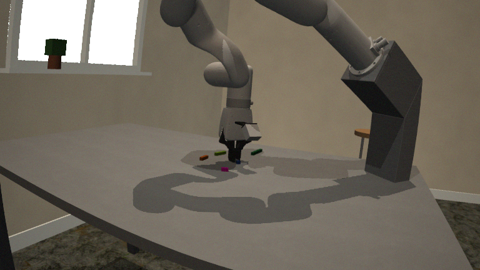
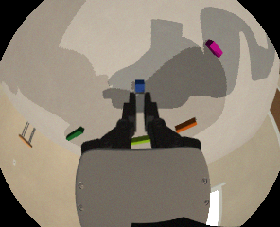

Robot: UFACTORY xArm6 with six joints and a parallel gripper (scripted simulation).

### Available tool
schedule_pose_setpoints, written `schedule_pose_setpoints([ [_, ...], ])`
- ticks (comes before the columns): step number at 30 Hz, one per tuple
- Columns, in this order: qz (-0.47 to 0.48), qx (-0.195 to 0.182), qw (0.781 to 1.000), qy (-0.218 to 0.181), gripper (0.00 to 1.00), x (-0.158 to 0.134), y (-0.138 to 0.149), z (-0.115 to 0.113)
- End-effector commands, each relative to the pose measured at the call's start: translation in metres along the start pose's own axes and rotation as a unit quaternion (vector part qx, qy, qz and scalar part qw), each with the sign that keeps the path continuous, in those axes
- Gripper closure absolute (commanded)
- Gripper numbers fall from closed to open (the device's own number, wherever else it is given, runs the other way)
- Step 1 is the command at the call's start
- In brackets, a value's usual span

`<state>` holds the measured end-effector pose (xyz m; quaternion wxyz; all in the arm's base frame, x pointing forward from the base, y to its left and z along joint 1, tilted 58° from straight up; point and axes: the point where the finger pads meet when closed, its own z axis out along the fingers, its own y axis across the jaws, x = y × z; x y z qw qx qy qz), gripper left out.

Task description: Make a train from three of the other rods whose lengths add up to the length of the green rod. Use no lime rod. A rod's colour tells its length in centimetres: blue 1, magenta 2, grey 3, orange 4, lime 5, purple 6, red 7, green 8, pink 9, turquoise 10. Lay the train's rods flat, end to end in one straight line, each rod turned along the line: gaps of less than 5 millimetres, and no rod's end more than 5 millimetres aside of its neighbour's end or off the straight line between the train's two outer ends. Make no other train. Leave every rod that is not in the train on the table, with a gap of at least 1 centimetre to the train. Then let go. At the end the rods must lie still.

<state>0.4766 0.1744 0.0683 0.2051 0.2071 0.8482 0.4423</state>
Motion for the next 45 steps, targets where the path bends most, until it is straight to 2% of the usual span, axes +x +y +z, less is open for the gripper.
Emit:
schedule_pose_setpoints([
  [1, 0.000, 0.000, 1.000, -0.001, 0.96, -0.0005, 0.0000, -0.0004],
  [15, 0.000, 0.000, 1.000, -0.001, 0.96, -0.0005, 0.0000, -0.0004],
  [16, 0.000, 0.000, 1.000, -0.001, 0.92, -0.0005, 0.0000, -0.0004],
  [18, 0.000, 0.000, 1.000, -0.001, 0.92, -0.0005, 0.0000, -0.0004],
  [19, 0.000, 0.000, 1.000, -0.001, 0.88, -0.0005, 0.0000, -0.0004],
  [24, 0.000, 0.000, 1.000, -0.001, 0.84, -0.0005, 0.0000, -0.0004],
  [25, 0.000, 0.000, 1.000, -0.001, 0.80, -0.0005, 0.0000, -0.0004],
  [27, 0.000, 0.000, 1.000, -0.001, 0.80, -0.0005, 0.0000, -0.0004],
  [28, 0.000, 0.000, 1.000, -0.001, 0.76, -0.0005, 0.0000, -0.0004],
  [40, 0.000, 0.000, 1.000, -0.001, 0.76, -0.0005, 0.0000, -0.0007],
  [45, 0.000, 0.000, 1.000, -0.001, 0.76, -0.0004, 0.0000, -0.0086],
])
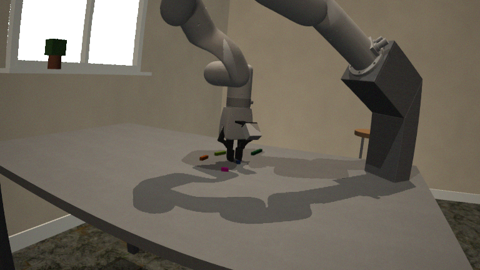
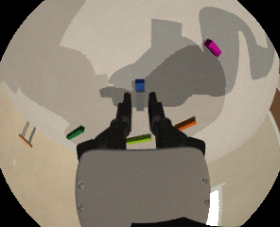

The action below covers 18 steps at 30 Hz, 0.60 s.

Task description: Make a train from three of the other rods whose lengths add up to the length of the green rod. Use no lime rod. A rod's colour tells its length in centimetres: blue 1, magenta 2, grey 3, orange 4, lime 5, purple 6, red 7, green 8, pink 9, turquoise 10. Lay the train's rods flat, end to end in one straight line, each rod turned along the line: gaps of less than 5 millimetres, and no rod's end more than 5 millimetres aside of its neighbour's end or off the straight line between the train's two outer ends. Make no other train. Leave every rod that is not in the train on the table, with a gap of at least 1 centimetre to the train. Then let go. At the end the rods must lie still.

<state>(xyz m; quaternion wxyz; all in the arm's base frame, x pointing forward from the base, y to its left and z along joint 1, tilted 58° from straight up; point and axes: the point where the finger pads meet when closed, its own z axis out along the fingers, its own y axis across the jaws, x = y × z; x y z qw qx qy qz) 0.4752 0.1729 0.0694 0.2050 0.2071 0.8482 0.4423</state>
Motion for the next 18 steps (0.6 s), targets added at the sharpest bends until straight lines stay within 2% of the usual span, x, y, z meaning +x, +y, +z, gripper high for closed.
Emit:
schedule_pose_setpoints([
  [1, 0.000, 0.000, 1.000, -0.001, 0.76, -0.001, 0.000, -0.009],
  [4, 0.000, 0.000, 1.000, -0.001, 0.76, -0.001, 0.000, -0.013],
  [18, 0.000, 0.000, 1.000, -0.001, 0.76, 0.000, 0.000, -0.081],
])
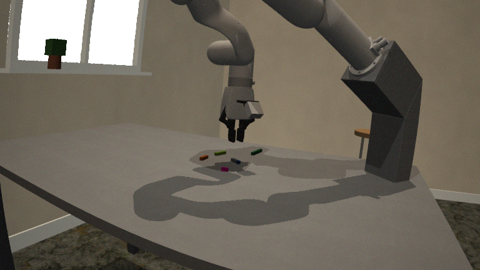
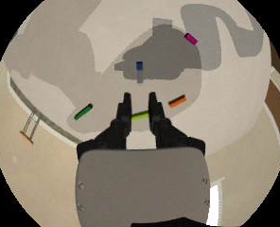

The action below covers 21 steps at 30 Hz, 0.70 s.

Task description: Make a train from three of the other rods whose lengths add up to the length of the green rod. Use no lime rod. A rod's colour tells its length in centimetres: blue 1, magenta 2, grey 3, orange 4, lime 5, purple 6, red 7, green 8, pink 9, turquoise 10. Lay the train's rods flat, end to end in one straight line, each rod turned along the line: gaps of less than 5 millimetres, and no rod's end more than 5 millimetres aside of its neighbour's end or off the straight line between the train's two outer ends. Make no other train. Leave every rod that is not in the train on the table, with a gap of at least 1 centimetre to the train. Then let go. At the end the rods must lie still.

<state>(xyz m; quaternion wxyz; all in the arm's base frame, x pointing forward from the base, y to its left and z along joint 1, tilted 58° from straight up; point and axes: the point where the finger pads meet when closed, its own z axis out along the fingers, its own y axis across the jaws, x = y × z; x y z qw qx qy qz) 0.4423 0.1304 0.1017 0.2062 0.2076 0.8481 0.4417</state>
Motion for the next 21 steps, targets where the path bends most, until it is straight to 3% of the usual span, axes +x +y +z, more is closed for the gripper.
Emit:
schedule_pose_setpoints([
  [1, 0.000, 0.000, 1.000, 0.001, 0.76, 0.0000, 0.0010, -0.0179],
  [9, 0.000, 0.000, 1.000, 0.001, 0.76, 0.0000, 0.0010, -0.0254],
  [10, 0.000, 0.000, 1.000, 0.001, 0.00, 0.0000, 0.0010, -0.0254],
  [21, 0.000, 0.000, 1.000, 0.001, 0.00, 0.0000, 0.0010, -0.0254],
])
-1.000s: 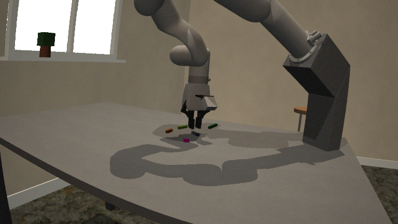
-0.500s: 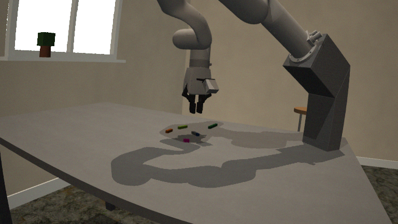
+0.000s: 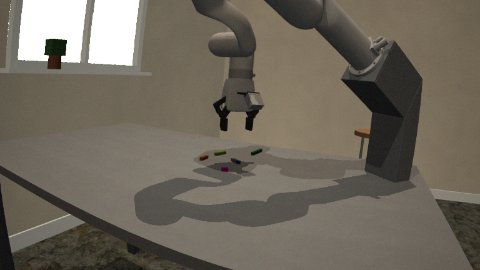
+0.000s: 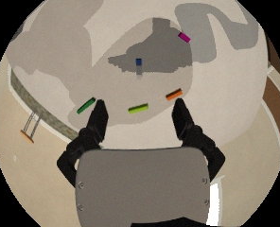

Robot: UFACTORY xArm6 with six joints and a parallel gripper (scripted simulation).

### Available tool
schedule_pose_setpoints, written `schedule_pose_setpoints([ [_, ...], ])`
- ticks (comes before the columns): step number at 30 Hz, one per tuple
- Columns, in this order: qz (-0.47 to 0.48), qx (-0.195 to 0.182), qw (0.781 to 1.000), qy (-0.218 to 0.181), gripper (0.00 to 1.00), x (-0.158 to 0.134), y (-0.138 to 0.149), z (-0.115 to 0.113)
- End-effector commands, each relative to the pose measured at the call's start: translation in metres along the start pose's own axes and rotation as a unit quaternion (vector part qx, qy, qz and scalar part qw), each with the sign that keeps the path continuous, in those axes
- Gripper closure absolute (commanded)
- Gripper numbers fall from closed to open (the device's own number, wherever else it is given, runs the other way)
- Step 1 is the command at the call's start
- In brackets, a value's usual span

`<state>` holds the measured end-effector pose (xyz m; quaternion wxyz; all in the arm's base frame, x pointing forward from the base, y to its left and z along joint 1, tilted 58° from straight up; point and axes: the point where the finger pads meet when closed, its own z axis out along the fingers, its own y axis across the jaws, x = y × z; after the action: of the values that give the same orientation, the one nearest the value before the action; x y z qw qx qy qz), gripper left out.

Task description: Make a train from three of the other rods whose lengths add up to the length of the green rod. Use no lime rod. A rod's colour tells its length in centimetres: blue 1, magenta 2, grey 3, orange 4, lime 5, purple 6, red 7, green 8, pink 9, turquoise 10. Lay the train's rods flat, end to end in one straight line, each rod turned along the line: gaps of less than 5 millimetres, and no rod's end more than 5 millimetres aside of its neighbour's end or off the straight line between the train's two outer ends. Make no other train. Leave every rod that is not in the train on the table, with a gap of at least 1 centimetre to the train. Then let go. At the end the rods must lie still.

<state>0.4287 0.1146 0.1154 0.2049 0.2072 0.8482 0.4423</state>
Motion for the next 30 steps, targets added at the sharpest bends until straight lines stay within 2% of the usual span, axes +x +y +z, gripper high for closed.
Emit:
schedule_pose_setpoints([
  [1, 0.000, 0.000, 1.000, -0.001, 0.00, -0.001, 0.000, 0.000],
  [15, 0.020, 0.000, 1.000, 0.000, 0.00, -0.003, 0.003, 0.001],
  [23, 0.156, 0.001, 0.988, 0.001, 0.00, -0.019, 0.025, 0.008],
  [30, 0.258, 0.002, 0.966, 0.001, 0.00, -0.030, 0.042, 0.013],
])
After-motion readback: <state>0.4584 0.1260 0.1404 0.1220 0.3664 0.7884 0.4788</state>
